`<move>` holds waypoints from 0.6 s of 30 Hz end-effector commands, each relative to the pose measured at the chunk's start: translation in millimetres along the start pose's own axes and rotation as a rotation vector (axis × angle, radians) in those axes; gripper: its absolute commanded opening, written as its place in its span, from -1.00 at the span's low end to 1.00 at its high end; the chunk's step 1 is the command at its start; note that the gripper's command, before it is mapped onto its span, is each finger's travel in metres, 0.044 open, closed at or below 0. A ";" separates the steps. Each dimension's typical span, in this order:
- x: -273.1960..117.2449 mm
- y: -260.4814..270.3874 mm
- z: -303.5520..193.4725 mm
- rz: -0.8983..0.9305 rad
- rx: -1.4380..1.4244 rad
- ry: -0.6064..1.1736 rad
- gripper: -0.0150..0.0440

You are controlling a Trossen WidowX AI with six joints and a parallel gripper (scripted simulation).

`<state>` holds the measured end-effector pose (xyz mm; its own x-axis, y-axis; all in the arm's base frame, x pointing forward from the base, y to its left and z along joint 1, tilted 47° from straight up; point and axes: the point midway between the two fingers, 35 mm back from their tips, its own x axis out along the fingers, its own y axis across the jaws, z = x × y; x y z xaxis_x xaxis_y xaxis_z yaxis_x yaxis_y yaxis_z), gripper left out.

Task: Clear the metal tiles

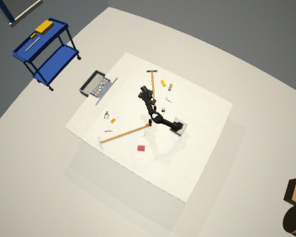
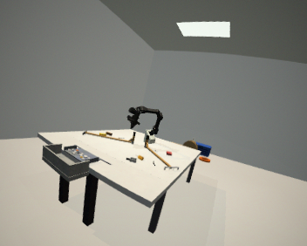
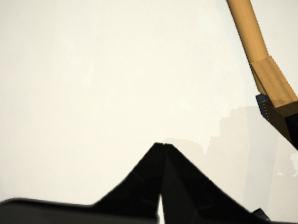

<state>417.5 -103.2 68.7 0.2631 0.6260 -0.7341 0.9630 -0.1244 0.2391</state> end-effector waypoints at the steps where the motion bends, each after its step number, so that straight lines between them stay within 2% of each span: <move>1: 3.2 2.8 22.9 0.011 -0.077 -0.017 -0.49; 18: 16.0 1.1 112.5 0.050 -0.420 -0.080 -0.49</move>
<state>428.8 -167.9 -0.4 0.3213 0.5755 -0.7520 0.8693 0.1357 0.4752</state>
